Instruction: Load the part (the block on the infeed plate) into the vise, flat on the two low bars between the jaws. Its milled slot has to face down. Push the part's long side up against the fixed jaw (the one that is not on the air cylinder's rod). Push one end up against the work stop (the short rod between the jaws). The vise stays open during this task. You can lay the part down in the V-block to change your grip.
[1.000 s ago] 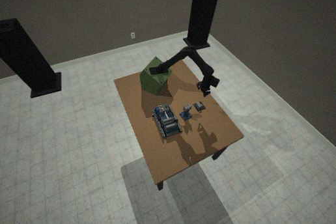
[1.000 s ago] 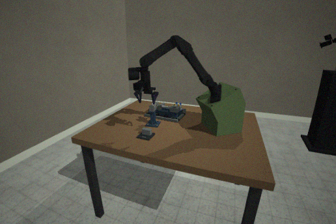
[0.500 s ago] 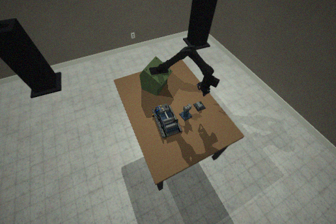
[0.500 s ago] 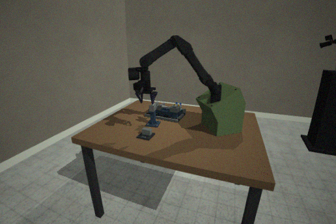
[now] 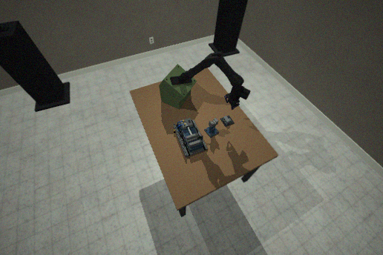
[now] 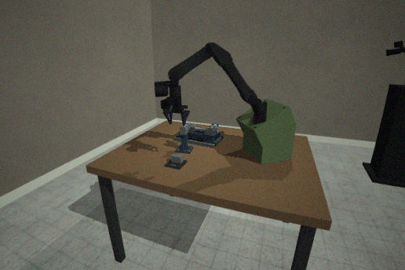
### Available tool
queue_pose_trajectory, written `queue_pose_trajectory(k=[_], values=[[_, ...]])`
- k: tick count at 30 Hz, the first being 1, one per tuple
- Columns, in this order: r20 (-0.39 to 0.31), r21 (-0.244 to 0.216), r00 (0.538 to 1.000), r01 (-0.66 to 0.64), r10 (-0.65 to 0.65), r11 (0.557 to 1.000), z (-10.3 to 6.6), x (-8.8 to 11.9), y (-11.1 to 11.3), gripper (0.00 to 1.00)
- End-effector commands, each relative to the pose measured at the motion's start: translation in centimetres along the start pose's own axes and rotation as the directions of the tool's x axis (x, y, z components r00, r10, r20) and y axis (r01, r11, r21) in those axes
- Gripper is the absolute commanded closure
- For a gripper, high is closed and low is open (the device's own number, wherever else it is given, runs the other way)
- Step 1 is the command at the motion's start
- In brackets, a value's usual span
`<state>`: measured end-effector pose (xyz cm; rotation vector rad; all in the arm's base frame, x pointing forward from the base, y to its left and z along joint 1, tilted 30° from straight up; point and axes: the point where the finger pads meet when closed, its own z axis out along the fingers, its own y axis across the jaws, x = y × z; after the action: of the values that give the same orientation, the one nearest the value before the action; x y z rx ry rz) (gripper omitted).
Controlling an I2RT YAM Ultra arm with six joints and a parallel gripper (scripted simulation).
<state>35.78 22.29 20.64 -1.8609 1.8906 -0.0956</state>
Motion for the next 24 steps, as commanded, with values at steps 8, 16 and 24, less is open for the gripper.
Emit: queue_pose_trajectory(k=[8, 16, 24], values=[[0.04, 0.054, 0.999, 0.007, -0.01, 0.999, -2.61, -0.96, -1.12, 0.19], [0.041, 0.055, 0.999, 0.008, -0.01, 0.998, -2.55, -0.99, -1.16, 0.19], [0.053, 0.076, 0.998, 0.008, -0.012, 0.997, -2.33, -1.37, -1.66, 0.19]])
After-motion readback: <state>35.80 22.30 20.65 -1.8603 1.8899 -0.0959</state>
